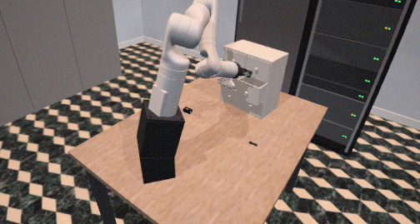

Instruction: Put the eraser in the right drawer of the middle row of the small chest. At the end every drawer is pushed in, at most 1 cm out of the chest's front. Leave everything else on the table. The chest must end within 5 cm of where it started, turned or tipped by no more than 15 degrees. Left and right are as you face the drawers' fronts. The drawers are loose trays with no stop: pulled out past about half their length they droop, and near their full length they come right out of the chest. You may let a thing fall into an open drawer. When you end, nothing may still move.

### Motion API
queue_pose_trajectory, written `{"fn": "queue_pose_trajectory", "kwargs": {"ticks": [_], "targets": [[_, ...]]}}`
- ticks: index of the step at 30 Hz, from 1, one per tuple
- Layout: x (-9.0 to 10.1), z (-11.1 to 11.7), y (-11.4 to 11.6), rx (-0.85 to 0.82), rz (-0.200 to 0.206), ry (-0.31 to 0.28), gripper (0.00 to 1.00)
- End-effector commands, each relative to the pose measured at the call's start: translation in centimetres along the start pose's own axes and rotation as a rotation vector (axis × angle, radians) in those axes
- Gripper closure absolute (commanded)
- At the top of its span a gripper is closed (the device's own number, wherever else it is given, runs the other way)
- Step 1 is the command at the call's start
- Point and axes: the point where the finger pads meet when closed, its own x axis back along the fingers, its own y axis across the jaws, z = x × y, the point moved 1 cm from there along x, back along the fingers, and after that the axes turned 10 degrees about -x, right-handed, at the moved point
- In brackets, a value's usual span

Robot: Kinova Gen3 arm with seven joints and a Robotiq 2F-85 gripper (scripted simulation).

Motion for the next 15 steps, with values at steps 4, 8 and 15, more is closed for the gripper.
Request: {"fn": "queue_pose_trajectory", "kwargs": {"ticks": [4, 8, 15], "targets": [[0.18, 0.05, 0.38, 0.0, -0.002, 0.0, 0.62], [0.26, 0.1, 0.5, 0.0, -0.002, 0.0, 0.62], [0.58, 0.28, 1.0, 0.0, -0.002, 0.0, 0.62]]}}
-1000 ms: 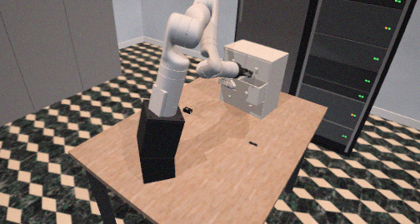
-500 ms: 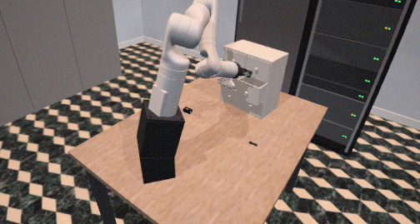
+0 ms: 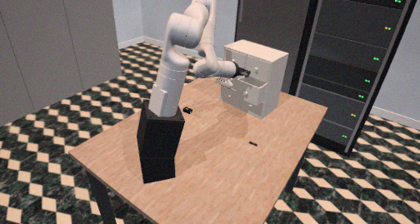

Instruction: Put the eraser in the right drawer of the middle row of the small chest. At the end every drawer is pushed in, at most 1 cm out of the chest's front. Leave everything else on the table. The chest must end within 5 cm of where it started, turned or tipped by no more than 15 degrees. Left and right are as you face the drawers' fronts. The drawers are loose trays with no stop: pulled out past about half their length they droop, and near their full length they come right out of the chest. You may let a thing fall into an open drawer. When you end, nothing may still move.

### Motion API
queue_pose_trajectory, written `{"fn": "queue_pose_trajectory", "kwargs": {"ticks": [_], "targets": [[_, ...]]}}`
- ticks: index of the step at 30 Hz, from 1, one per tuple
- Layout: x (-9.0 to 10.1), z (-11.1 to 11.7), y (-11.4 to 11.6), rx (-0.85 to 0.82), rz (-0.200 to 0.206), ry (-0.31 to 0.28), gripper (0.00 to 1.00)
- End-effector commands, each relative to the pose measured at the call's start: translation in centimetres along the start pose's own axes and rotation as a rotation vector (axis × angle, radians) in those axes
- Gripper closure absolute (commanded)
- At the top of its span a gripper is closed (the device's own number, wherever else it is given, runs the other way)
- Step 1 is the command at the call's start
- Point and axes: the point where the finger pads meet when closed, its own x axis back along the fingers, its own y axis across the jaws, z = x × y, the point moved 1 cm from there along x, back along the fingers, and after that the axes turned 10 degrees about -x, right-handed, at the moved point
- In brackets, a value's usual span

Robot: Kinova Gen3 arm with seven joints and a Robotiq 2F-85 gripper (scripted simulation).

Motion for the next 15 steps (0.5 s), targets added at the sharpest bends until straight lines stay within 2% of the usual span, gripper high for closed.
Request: {"fn": "queue_pose_trajectory", "kwargs": {"ticks": [1, 15], "targets": [[0.1, 0.1, 0.4, 0.0, -0.004, 0.0, 0.62], [0.9, 0.5, 1.6, 0.0, -0.004, 0.0, 0.62]]}}
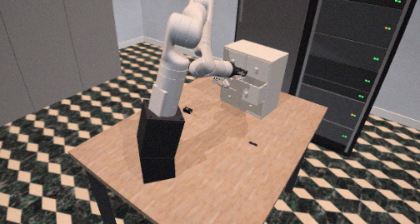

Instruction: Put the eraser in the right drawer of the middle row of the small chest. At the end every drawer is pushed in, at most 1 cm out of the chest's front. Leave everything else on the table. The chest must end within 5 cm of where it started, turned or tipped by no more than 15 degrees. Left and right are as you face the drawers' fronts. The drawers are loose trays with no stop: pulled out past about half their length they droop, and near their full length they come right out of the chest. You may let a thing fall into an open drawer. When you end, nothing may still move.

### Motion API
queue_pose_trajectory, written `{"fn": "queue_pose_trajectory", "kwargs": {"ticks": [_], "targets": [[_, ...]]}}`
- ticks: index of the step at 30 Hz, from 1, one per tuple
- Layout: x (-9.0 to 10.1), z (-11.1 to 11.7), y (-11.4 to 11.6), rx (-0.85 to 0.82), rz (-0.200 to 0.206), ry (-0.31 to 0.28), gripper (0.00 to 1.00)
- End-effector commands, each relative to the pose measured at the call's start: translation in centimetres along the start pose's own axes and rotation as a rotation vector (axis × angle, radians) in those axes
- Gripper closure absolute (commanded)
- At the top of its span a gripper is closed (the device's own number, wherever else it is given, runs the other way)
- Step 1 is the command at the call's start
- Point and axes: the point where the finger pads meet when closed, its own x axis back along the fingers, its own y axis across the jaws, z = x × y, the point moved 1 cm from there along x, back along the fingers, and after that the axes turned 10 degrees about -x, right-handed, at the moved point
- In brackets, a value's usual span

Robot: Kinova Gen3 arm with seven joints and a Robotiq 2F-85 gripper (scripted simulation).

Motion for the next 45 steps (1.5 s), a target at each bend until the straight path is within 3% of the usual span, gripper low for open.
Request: {"fn": "queue_pose_trajectory", "kwargs": {"ticks": [1, 45], "targets": [[0.2, 0.1, 0.6, 0.0, -0.006, 0.001, 0.62], [4.0, 2.3, 6.4, 0.0, -0.006, 0.001, 0.62]]}}
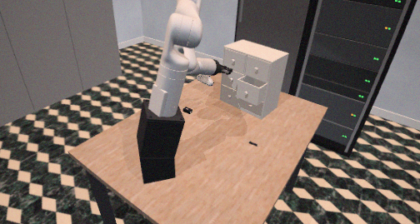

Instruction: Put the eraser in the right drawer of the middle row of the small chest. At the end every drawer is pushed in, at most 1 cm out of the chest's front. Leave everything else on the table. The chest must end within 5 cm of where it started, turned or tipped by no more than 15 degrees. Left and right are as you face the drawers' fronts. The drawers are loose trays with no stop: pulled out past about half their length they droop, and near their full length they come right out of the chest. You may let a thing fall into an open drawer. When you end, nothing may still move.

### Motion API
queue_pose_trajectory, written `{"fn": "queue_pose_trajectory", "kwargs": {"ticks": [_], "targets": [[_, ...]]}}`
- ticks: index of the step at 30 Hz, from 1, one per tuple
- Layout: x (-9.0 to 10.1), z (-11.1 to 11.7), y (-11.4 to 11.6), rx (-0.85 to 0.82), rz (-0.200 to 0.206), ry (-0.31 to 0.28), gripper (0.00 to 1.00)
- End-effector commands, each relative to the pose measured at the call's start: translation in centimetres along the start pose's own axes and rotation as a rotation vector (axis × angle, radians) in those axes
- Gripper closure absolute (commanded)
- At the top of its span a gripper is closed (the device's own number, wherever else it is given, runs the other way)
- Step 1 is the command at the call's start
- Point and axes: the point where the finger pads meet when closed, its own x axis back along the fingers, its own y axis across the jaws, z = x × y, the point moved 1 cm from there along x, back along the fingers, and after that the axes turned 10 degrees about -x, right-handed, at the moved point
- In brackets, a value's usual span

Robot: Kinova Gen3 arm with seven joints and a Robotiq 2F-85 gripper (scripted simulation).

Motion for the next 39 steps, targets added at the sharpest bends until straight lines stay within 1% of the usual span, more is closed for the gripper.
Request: {"fn": "queue_pose_trajectory", "kwargs": {"ticks": [1, 29, 33, 39], "targets": [[0.3, 0.1, 0.7, -0.001, -0.007, -0.001, 0.62], [3.2, 1.7, 5.2, -0.001, -0.007, -0.001, 0.62], [3.3, 1.8, 5.4, -0.001, -0.007, -0.001, 0.62], [4.0, 2.2, 6.4, -0.001, -0.007, -0.001, 0.62]]}}
